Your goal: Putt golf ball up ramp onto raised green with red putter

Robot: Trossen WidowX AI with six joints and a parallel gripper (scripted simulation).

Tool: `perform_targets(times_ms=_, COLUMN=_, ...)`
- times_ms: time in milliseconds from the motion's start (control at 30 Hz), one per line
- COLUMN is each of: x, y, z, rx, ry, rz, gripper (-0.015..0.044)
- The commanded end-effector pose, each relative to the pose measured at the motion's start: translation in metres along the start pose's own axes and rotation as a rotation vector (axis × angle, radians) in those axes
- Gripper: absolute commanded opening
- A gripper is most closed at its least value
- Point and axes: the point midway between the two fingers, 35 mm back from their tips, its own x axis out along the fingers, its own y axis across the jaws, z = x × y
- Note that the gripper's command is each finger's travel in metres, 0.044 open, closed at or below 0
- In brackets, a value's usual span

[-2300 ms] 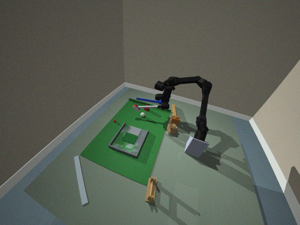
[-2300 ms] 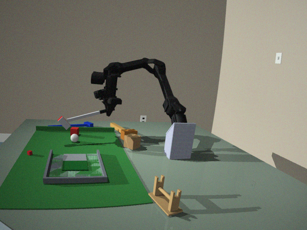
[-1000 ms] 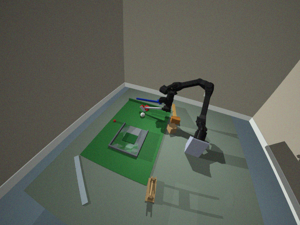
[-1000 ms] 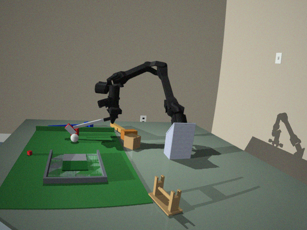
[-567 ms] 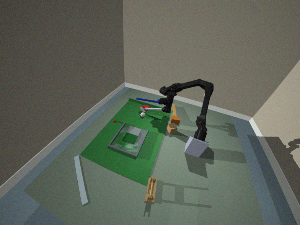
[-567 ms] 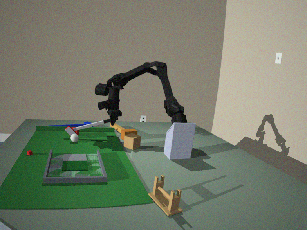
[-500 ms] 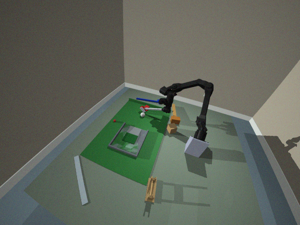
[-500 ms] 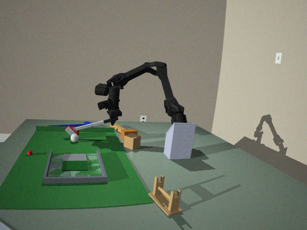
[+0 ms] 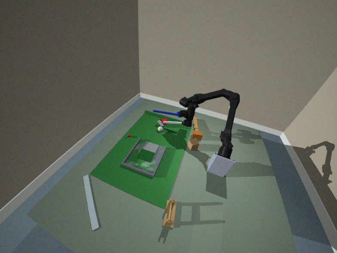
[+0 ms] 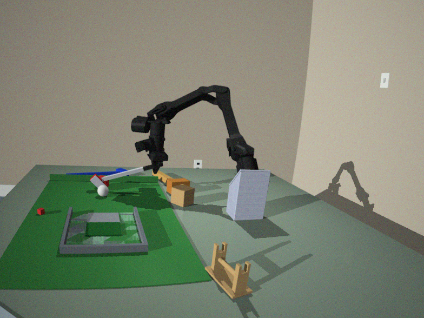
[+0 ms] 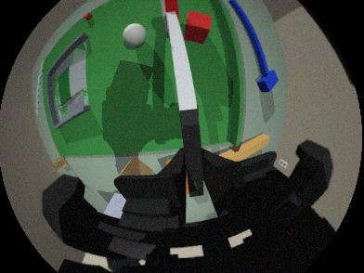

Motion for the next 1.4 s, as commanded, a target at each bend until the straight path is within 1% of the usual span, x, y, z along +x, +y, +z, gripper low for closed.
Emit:
perform_targets(times_ms=0, x=0.001, y=0.019, z=0.003, rx=-0.001, ry=-0.001, rz=0.006, gripper=0.0)
perform_targets(times_ms=200, x=0.001, y=0.098, z=0.004, rx=-0.002, ry=-0.005, rz=0.012, gripper=0.0)
perform_targets(times_ms=267, x=0.001, y=0.114, z=0.001, rx=-0.002, ry=-0.006, rz=0.009, gripper=0.0)
perform_targets(times_ms=500, x=-0.005, y=0.116, z=0.002, rx=-0.002, ry=-0.006, rz=0.01, gripper=0.0)
perform_targets(times_ms=833, x=-0.058, y=0.116, z=0.001, rx=-0.003, ry=-0.006, rz=0.012, gripper=0.0)
perform_targets(times_ms=933, x=-0.059, y=0.116, z=0.001, rx=-0.003, ry=-0.006, rz=0.012, gripper=0.0)
perform_targets(times_ms=967, x=-0.05, y=0.117, z=0.002, rx=-0.008, ry=-0.006, rz=0.016, gripper=0.0)
perform_targets(times_ms=1367, x=-0.05, y=0.117, z=0.002, rx=-0.008, ry=-0.006, rz=0.016, gripper=0.0)
